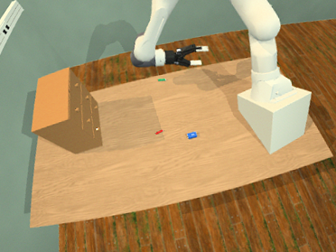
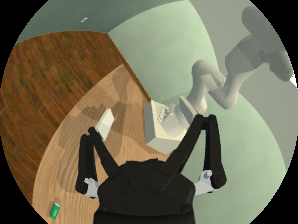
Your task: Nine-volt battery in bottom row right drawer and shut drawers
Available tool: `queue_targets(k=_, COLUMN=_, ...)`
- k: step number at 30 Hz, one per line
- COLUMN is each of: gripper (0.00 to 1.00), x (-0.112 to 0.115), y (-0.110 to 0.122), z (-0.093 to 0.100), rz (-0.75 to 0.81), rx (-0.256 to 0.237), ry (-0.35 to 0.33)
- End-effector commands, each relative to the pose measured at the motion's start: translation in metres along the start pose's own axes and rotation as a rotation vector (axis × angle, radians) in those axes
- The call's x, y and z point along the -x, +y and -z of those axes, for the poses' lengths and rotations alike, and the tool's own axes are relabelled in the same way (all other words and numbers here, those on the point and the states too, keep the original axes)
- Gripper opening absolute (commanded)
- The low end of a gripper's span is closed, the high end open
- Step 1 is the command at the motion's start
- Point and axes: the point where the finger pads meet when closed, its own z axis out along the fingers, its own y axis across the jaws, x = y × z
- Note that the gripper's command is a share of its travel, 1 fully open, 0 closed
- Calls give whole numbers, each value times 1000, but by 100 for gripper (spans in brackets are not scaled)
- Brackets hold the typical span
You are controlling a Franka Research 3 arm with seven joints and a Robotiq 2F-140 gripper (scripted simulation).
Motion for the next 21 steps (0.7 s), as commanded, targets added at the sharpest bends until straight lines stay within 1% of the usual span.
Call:
queue_targets(k=1, gripper=100, x=0, y=0, z=0, rz=0, rx=0, ry=0)
queue_targets(k=17, gripper=100, x=0, y=0, z=0, rz=0, rx=0, ry=0)
queue_targets(k=18, gripper=100, x=0, y=0, z=2, rz=1, rx=-7, ry=-1)
queue_targets(k=19, gripper=100, x=2, y=-3, z=12, rz=8, rx=-46, ry=-9)
queue_targets(k=20, gripper=100, x=7, y=-8, z=38, rz=23, rx=-136, ry=-25)
queue_targets(k=21, gripper=100, x=14, y=-11, z=75, rz=50, rx=-278, ry=-50)
